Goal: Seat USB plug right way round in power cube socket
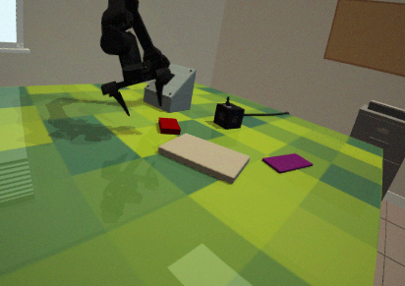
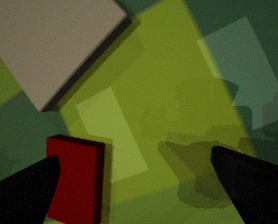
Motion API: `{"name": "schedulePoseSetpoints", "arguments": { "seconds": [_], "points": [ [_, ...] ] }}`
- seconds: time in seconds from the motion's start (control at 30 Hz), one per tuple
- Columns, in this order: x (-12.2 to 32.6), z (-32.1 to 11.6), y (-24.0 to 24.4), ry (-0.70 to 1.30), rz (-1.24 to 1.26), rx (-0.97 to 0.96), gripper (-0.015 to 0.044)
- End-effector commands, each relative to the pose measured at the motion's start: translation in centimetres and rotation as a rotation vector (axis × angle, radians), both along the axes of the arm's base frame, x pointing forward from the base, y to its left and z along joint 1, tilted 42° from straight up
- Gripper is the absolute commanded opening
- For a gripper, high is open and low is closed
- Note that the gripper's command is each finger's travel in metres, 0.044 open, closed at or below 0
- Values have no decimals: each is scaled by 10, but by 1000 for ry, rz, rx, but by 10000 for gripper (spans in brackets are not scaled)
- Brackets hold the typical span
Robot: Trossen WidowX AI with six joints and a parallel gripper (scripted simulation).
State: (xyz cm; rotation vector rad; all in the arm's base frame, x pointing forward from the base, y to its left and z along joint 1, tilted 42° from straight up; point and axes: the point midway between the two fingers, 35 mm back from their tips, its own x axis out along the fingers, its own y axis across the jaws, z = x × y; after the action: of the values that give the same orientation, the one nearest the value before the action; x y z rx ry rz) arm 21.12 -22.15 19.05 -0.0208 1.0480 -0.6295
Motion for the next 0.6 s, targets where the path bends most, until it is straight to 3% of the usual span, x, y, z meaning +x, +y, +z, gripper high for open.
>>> {"name": "schedulePoseSetpoints", "arguments": {
  "seconds": [0.0, 0.3, 0.57],
  "points": [
    [36, -25, 32, 156, 178, 32, 440],
    [82, -81, 111, 485, 519, 35, 440],
    [101, -133, 204, 920, 943, -160, 440]
  ]
}}
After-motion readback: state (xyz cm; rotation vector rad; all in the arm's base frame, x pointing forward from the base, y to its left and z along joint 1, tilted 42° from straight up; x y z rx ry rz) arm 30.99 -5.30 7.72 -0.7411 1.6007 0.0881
